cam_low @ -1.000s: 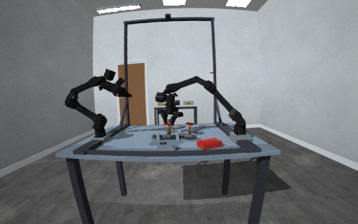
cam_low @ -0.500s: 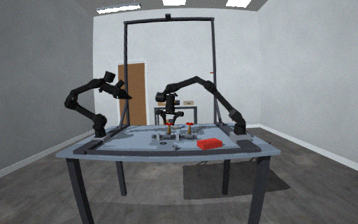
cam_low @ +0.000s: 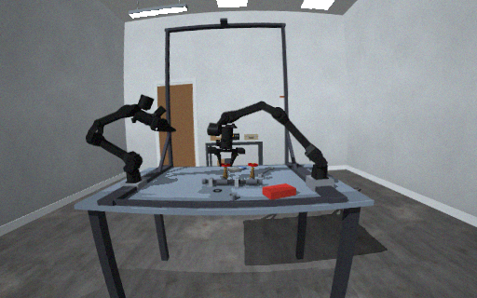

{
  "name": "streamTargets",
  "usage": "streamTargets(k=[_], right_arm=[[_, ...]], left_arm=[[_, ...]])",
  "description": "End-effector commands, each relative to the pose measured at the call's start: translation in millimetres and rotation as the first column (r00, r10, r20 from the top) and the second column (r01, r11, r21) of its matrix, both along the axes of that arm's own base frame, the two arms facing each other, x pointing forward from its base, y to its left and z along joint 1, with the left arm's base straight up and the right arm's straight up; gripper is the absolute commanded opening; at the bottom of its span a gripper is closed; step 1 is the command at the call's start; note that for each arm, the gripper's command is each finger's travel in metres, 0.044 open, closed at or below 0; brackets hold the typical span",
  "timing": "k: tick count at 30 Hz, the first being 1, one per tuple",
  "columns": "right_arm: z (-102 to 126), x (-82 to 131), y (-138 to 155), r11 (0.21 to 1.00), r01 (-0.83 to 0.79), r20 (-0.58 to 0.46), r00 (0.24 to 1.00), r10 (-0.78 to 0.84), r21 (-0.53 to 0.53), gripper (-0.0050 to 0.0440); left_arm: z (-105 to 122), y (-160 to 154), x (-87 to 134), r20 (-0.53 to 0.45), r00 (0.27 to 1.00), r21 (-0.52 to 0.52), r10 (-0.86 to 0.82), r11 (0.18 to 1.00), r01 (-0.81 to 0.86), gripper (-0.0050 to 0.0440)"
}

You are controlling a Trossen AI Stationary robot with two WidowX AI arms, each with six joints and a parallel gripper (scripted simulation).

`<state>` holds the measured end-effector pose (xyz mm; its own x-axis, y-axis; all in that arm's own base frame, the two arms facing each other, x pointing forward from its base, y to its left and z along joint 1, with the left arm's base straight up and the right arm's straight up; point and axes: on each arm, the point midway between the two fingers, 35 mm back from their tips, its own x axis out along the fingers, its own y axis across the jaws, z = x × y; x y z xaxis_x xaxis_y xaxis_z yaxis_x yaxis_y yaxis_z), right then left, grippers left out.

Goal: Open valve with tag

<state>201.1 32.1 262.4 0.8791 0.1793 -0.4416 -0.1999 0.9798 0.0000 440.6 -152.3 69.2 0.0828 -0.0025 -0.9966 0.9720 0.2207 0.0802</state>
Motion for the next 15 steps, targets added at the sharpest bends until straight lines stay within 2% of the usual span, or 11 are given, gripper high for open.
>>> streamTargets(k=[1,6,15], right_arm=[[6.0,0.2,-0.3,1.000,0.001,0.016,1.000,-0.001,0.002,0.0400],[6.0,0.2,-0.3,1.000,0.001,0.016,1.000,-0.001,0.002,0.0400],[6.0,0.2,-0.3,1.000,0.001,0.016,1.000,-0.001,0.002,0.0400]], left_arm=[[18.0,1.1,1.8,0.037,0.989,-0.035,0.146,0.989,-0.145,0.0213],[17.9,0.8,1.5,0.031,0.970,-0.048,0.242,0.970,-0.240,0.0213],[18.8,1.2,1.0,0.013,0.857,-0.079,0.515,0.855,-0.513,0.0213]])
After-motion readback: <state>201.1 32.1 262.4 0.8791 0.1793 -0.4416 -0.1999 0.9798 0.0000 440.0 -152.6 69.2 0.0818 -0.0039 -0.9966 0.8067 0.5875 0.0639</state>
